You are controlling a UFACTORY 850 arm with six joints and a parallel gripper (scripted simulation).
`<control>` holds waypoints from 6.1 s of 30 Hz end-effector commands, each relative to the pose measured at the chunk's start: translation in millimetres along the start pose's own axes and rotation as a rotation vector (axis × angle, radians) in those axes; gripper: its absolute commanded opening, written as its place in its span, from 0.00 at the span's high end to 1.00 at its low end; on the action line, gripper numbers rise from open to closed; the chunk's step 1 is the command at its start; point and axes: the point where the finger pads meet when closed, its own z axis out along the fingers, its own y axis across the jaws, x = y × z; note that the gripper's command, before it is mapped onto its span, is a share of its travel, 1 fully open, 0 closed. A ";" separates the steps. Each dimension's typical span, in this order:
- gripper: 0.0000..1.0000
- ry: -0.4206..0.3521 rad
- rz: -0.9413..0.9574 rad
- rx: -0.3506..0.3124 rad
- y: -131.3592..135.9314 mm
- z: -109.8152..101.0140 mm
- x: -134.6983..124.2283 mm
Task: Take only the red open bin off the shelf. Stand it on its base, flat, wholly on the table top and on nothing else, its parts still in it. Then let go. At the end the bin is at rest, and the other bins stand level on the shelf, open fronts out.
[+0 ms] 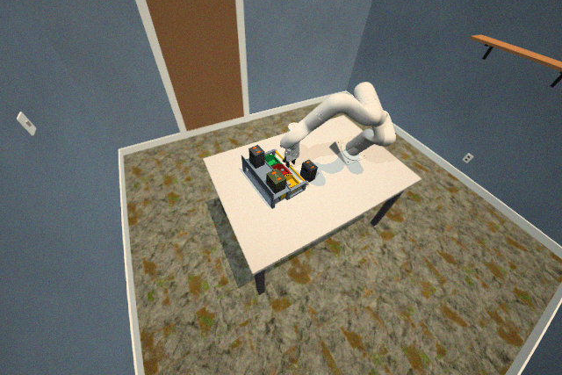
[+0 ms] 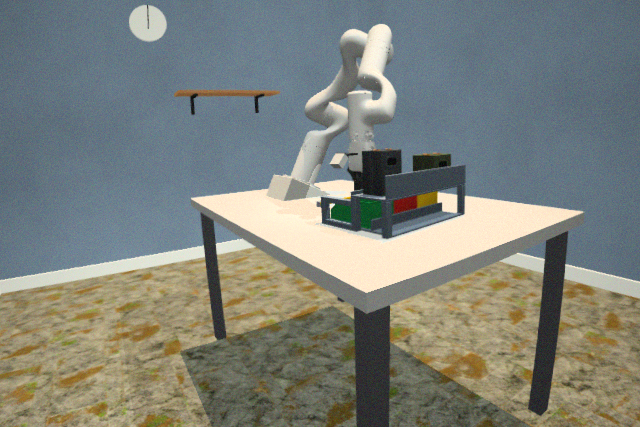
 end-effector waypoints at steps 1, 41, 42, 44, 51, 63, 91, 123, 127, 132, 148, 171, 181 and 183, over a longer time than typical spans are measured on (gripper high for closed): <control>0.53 0.001 0.000 0.002 -0.9 -0.9 0.3; 0.53 0.001 0.000 0.002 -1.0 5.8 0.5; 0.53 0.001 0.000 0.002 -1.0 5.8 0.5; 0.53 0.001 0.000 0.002 -1.0 5.8 0.5; 0.53 0.001 0.000 0.002 -1.0 5.8 0.5; 0.53 0.001 0.000 0.002 -1.0 15.7 0.5; 1.00 0.001 0.000 0.002 -1.1 15.6 0.5; 1.00 0.001 0.000 0.002 -1.1 15.6 0.5; 1.00 0.001 0.000 0.002 -1.1 15.6 0.5; 1.00 0.001 0.000 0.002 -1.1 15.6 0.5; 1.00 0.001 0.000 0.002 -1.1 5.6 0.5; 1.00 0.001 0.000 0.002 -1.1 -9.3 0.5; 1.00 0.001 0.000 0.002 -1.0 -64.2 0.4; 1.00 0.001 0.000 0.002 -1.0 -64.2 0.4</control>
